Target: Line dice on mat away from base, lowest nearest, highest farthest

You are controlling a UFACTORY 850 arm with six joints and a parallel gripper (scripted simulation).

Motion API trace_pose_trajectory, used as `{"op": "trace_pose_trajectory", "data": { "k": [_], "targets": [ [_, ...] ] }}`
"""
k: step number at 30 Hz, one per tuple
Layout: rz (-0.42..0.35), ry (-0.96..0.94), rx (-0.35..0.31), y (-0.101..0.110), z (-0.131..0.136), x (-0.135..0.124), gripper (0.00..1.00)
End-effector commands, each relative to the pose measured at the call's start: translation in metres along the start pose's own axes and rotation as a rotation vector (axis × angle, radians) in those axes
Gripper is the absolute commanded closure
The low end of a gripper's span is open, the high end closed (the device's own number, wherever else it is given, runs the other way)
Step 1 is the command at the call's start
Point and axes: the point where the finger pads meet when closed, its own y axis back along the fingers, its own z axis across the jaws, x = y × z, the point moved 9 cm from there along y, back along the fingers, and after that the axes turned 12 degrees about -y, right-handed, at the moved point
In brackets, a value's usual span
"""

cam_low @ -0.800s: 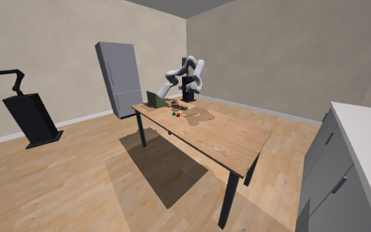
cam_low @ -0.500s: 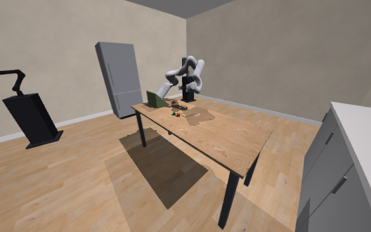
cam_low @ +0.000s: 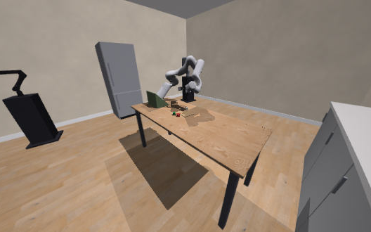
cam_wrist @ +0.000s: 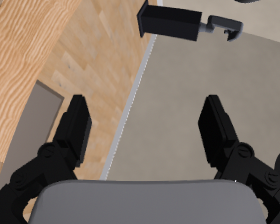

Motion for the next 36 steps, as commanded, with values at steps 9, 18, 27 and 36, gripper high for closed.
{"op": "trace_pose_trajectory", "data": {
  "k": [9,18,27,36],
  "targets": [
    [-0.1,0.255,0.375,0.043,-0.047,0.049,0.0],
    [-0.105,0.393,0.701,0.087,-0.081,0.099,0.0],
    [-0.051,0.448,0.969,0.126,-0.102,0.151,0.0],
    [0.058,0.44,1.218,0.163,-0.117,0.217,0.0]
  ]
}}
